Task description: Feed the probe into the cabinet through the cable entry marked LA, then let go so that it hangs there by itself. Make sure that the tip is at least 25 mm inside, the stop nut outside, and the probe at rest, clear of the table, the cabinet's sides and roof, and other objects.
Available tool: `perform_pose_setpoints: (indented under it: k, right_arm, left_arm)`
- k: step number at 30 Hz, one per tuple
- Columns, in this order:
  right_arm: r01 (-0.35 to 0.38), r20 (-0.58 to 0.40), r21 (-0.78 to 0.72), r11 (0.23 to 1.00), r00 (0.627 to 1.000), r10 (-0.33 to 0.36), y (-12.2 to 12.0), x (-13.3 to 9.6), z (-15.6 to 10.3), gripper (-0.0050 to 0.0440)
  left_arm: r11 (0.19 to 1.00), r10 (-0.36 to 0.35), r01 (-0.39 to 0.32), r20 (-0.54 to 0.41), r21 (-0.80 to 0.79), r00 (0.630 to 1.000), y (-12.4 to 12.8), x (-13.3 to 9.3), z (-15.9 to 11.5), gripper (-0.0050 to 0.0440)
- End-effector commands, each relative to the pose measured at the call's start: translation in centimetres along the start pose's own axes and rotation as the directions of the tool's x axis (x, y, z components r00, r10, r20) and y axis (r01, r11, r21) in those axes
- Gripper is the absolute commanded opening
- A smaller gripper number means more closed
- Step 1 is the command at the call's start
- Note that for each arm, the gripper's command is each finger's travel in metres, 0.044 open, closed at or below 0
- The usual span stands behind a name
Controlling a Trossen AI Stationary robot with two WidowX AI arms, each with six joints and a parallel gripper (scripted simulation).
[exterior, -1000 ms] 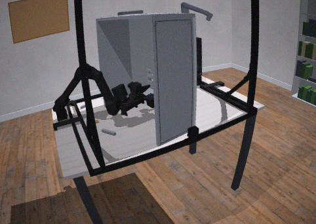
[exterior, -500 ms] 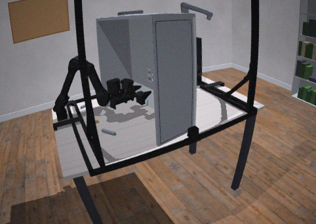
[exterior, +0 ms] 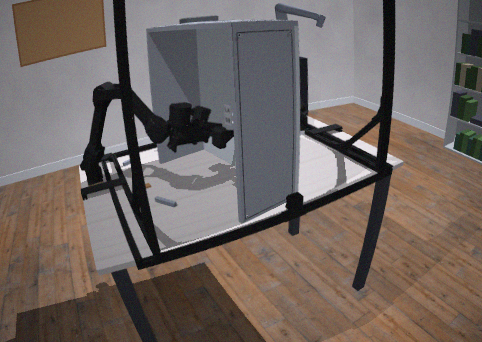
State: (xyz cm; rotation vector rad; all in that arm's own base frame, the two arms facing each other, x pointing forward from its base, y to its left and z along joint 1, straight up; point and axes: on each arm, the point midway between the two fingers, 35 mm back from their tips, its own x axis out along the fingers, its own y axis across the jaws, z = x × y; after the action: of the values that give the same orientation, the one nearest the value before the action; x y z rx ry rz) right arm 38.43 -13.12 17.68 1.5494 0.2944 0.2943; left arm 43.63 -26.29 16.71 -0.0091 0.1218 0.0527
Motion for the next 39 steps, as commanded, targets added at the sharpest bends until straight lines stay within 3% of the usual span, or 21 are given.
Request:
perform_pose_setpoints:
  k: [1, 3, 4, 15, 20, 21, 30, 39]
  right_arm:
    - [0.000, 0.003, 0.001, 1.000, 1.000, 0.000, 0.0, 0.0, 0.1, 0.0000]
    - [0.000, 0.003, 0.001, 1.000, 1.000, 0.000, 0.0, 0.0, 0.1, 0.0000]
    - [0.000, 0.003, 0.001, 1.000, 1.000, 0.000, 0.0, 0.0, 0.1, 0.0000]
    - [0.000, 0.003, 0.001, 1.000, 1.000, 0.000, 0.0, 0.0, 0.1, 0.0000]
    - [0.000, 0.003, 0.001, 1.000, 1.000, 0.000, 0.0, 0.0, 0.1, 0.0000]
    - [0.000, 0.003, 0.001, 1.000, 1.000, 0.000, 0.0, 0.0, 0.1, 0.0000]
    - [0.000, 0.003, 0.001, 1.000, 1.000, 0.000, 0.0, 0.0, 0.1, 0.0000]
    - [0.000, 0.003, 0.001, 1.000, 1.000, 0.000, 0.0, 0.0, 0.1, 0.0000]
  left_arm:
    - [1.000, -0.007, 0.006, -0.009, -0.030, 1.000, -1.0, -1.0, 2.5, 0.0440]
    - [1.000, -0.001, 0.002, -0.055, 0.010, 0.998, -1.1, -1.3, 1.9, 0.0440]
    - [0.999, -0.012, 0.011, -0.035, -0.038, 0.999, -1.8, -1.9, 3.8, 0.0440]
    - [0.999, -0.013, 0.008, -0.134, -0.035, 0.991, -2.9, -5.6, 7.6, 0.0440]
    - [1.000, 0.004, -0.003, -0.187, 0.005, 0.982, -2.5, -6.9, 7.9, 0.0440]
    - [0.999, -0.007, -0.002, -0.167, -0.050, 0.986, -2.7, -7.7, 9.8, 0.0440]
    - [0.999, 0.017, -0.027, -0.228, -0.039, 0.973, -1.2, -11.4, 12.9, 0.0440]
    - [0.999, 0.036, -0.037, -0.259, 0.001, 0.965, -0.4, -12.3, 13.0, 0.0440]
